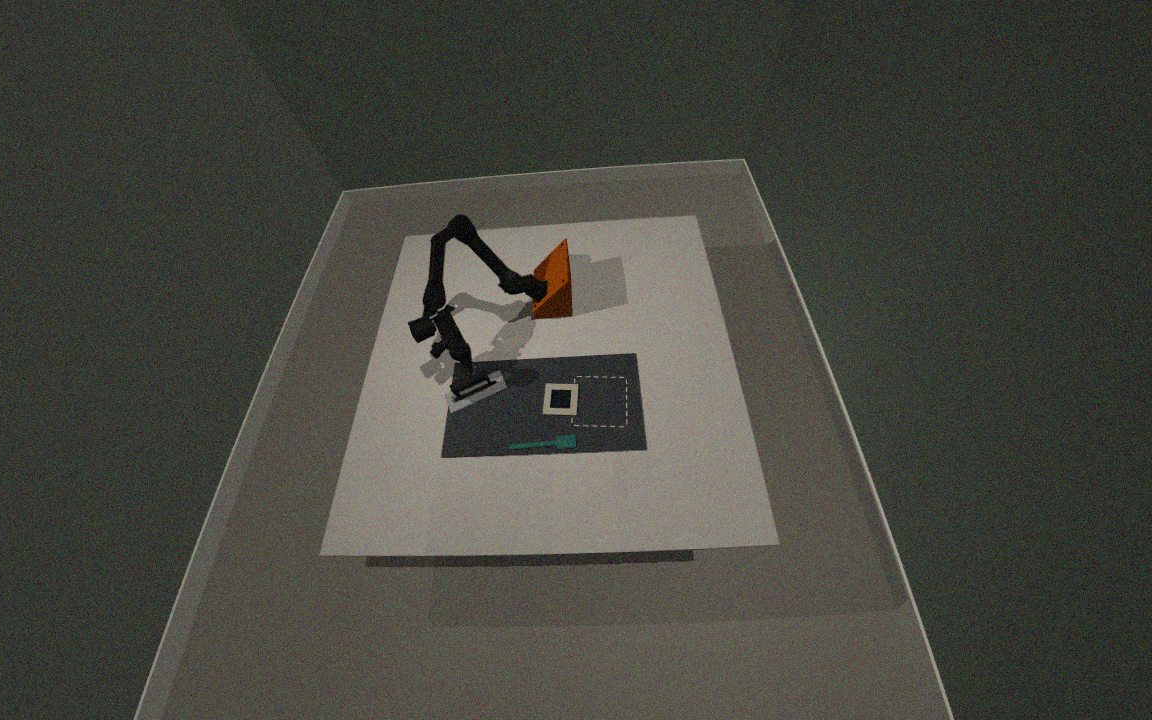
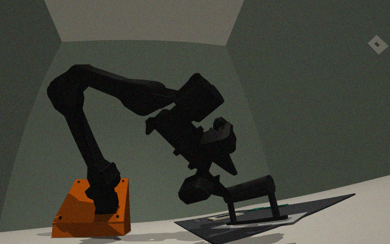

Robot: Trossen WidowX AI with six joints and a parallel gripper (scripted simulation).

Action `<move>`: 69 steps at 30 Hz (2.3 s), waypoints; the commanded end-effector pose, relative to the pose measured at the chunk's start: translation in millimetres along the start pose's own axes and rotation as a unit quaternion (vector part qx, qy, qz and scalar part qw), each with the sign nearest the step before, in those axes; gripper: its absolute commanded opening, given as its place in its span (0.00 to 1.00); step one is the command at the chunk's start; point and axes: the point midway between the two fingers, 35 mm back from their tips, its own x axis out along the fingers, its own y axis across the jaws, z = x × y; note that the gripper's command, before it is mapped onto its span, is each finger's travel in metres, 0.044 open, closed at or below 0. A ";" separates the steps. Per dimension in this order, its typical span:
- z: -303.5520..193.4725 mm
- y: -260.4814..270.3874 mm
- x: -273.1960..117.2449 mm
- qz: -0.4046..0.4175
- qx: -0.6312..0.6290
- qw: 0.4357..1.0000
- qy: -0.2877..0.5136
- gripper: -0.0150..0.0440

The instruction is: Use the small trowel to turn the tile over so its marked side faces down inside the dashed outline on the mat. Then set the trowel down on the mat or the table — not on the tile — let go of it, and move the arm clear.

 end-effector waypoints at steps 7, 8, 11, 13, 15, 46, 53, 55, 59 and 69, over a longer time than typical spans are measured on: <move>-0.2 -0.8 6.4 0.003 0.019 1.000 -0.005 0.76; -0.1 -0.8 8.1 0.003 0.020 1.000 -0.006 0.76; 0.3 -0.9 12.9 0.003 0.022 1.000 -0.007 0.76; 0.6 -1.0 16.1 0.002 0.024 1.000 -0.008 0.76; 0.7 -1.0 19.3 0.002 0.026 1.000 -0.009 0.76; -0.4 -1.7 60.7 -0.003 0.051 0.998 -0.022 0.67; -0.4 -1.7 60.7 -0.003 0.051 0.998 -0.022 0.46; -0.4 -1.7 60.7 -0.003 0.051 0.998 -0.022 0.44; -0.4 -1.7 60.7 -0.003 0.051 0.998 -0.022 0.39; -0.4 -1.7 60.7 -0.003 0.051 0.998 -0.022 0.28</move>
